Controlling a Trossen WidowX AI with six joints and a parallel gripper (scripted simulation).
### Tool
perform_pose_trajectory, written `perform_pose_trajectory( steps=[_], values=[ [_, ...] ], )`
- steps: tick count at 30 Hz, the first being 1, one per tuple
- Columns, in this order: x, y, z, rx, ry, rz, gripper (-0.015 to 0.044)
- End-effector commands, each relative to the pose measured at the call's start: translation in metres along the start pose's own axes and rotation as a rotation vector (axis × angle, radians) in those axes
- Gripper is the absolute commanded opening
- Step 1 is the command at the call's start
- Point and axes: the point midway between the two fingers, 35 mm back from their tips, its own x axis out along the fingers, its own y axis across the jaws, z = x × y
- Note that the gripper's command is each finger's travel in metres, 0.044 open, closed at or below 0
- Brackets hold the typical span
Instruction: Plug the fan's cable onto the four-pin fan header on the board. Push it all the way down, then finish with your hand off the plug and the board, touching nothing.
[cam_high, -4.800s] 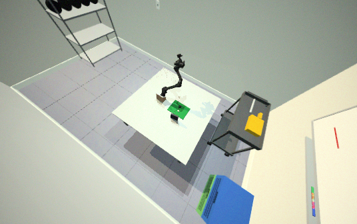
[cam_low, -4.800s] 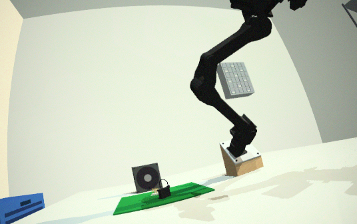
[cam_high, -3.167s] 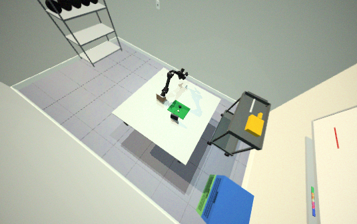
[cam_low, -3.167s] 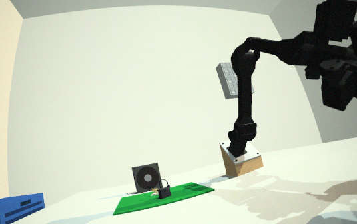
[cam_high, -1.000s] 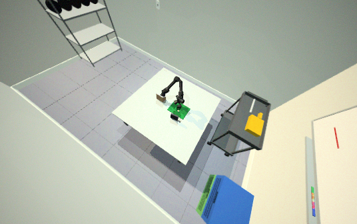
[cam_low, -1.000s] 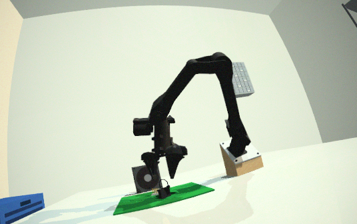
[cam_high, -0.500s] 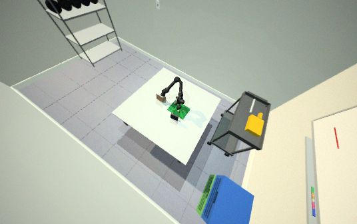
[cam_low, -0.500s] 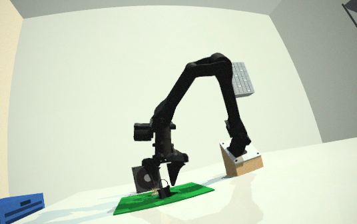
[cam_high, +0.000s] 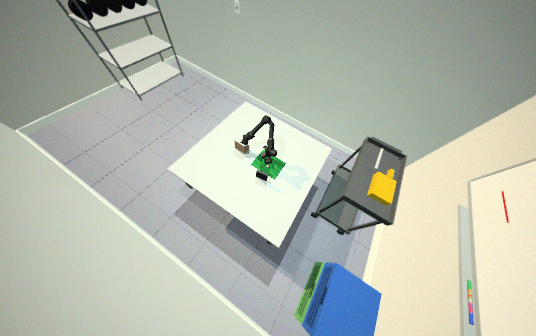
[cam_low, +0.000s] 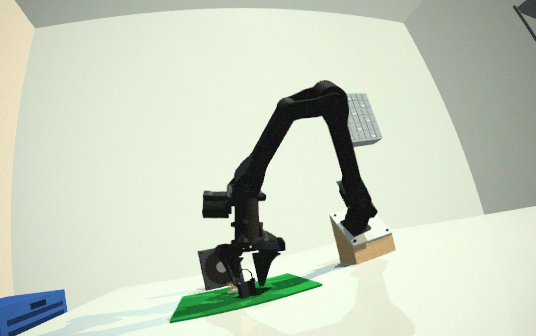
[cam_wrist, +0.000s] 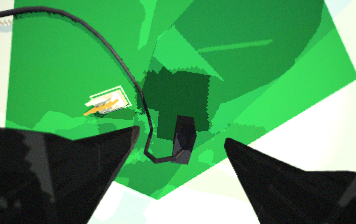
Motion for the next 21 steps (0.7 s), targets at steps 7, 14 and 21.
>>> perform_pose_trajectory(
  steps=[7, 14, 21],
  values=[
    [-0.0003, 0.0001, -0.0003, -0.001, 0.000, 0.000, 0.0243],
    [-0.0003, 0.0001, -0.0003, -0.001, 0.000, 0.000, 0.0196],
    [-0.0003, 0.0001, -0.0003, -0.001, 0.000, 0.000, 0.0150]
  ],
)
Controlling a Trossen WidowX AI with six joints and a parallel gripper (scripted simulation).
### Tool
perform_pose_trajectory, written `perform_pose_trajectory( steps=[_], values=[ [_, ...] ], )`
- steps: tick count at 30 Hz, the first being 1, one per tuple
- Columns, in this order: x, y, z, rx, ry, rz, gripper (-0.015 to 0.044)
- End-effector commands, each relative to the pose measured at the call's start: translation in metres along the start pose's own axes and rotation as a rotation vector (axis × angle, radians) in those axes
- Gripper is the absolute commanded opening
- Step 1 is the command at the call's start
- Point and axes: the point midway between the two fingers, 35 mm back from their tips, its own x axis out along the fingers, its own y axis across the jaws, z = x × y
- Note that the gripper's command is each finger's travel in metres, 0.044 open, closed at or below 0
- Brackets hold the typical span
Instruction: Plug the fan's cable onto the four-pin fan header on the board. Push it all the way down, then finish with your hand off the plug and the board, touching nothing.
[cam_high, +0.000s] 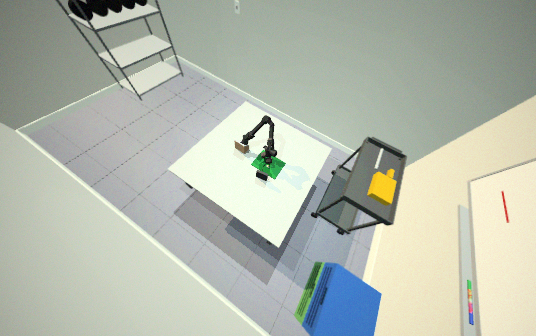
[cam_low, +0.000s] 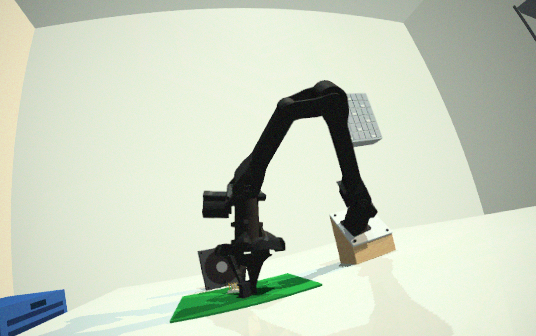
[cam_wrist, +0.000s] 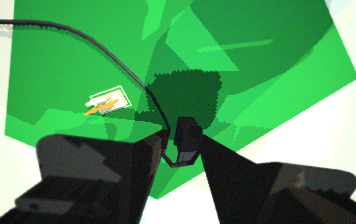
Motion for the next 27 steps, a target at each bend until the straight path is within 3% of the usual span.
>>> perform_pose_trajectory(
  steps=[1, 14, 16, 27],
  values=[
    [0.000, 0.000, 0.000, -0.001, 0.000, 0.000, 0.0143],
    [0.000, 0.000, 0.000, -0.001, 0.000, 0.000, 0.0056],
    [-0.002, 0.000, -0.001, -0.001, 0.000, 0.001, 0.0004],
    [-0.032, 0.005, -0.009, 0.002, -0.005, 0.006, 0.0000]
  ],
)
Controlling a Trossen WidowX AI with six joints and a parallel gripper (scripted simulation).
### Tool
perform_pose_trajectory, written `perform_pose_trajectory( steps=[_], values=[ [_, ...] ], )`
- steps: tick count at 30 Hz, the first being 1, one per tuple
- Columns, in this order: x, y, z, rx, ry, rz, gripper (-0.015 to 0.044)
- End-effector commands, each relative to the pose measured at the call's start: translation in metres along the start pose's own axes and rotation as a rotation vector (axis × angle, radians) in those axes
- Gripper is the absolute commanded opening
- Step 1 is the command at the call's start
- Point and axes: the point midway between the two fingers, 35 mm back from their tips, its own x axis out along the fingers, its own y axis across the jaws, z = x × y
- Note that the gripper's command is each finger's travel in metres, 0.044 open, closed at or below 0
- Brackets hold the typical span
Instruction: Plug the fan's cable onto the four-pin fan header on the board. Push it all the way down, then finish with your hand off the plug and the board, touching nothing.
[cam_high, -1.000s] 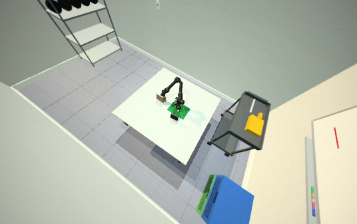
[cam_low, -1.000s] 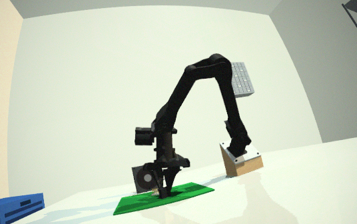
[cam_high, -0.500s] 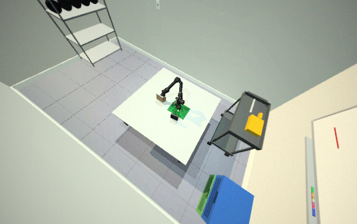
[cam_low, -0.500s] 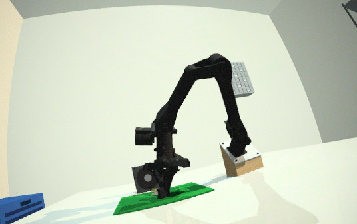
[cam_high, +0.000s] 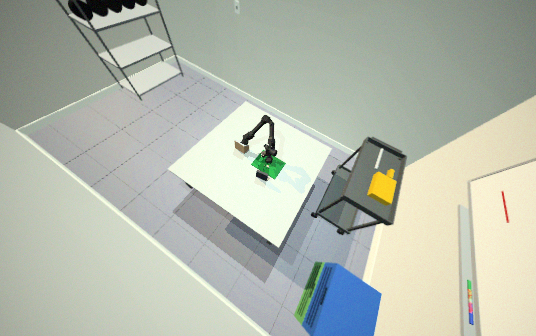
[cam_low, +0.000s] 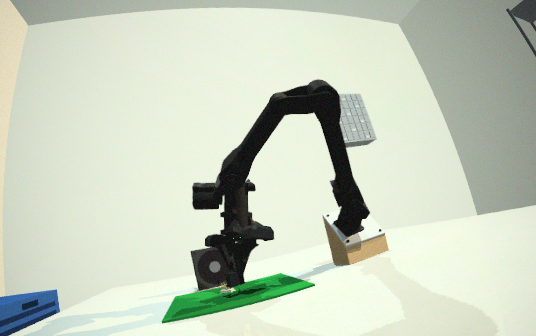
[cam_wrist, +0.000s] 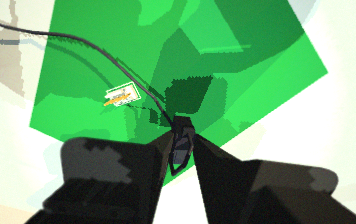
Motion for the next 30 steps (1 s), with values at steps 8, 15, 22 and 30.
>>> perform_pose_trajectory(
  steps=[8, 15, 22, 30],
  values=[
    [-0.032, 0.002, -0.009, -0.006, -0.001, 0.008, 0.0000],
    [-0.054, 0.000, -0.013, -0.004, 0.000, 0.004, 0.0000],
    [-0.074, -0.003, -0.017, -0.003, 0.003, -0.001, 0.0000],
    [-0.074, -0.001, -0.018, -0.155, -0.020, -0.002, 0.0000]
  ],
)
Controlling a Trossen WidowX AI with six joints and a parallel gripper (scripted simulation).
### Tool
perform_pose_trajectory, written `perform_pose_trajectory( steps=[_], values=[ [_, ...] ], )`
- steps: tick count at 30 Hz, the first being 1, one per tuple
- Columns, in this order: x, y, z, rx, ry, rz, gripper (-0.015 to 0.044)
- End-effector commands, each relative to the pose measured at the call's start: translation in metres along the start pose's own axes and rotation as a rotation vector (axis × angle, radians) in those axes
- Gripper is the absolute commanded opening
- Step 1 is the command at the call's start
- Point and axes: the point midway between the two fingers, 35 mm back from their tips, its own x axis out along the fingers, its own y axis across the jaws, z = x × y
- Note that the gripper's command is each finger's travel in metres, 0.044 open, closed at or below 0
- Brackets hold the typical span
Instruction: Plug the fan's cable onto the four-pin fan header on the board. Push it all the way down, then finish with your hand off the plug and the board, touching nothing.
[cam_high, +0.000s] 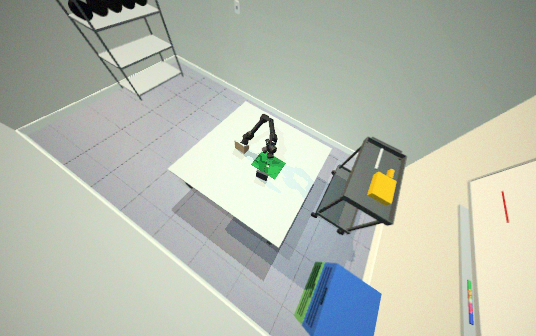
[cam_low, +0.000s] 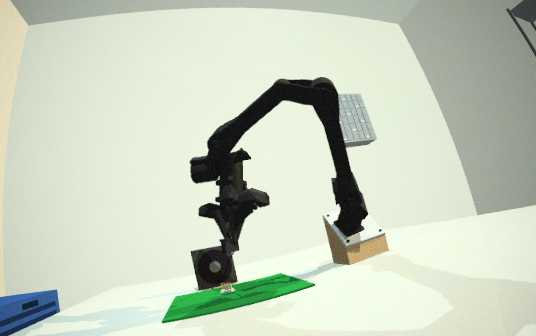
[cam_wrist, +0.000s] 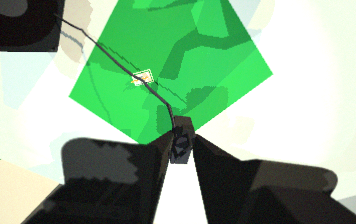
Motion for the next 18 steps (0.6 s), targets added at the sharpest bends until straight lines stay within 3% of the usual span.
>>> perform_pose_trajectory(
  steps=[1, 18],
  values=[
    [-0.0007, 0.0024, -0.0017, -0.106, -0.019, 0.000, 0.0000],
    [-0.0001, 0.0096, -0.0064, -0.685, -0.103, -0.043, 0.0000]
  ],
)
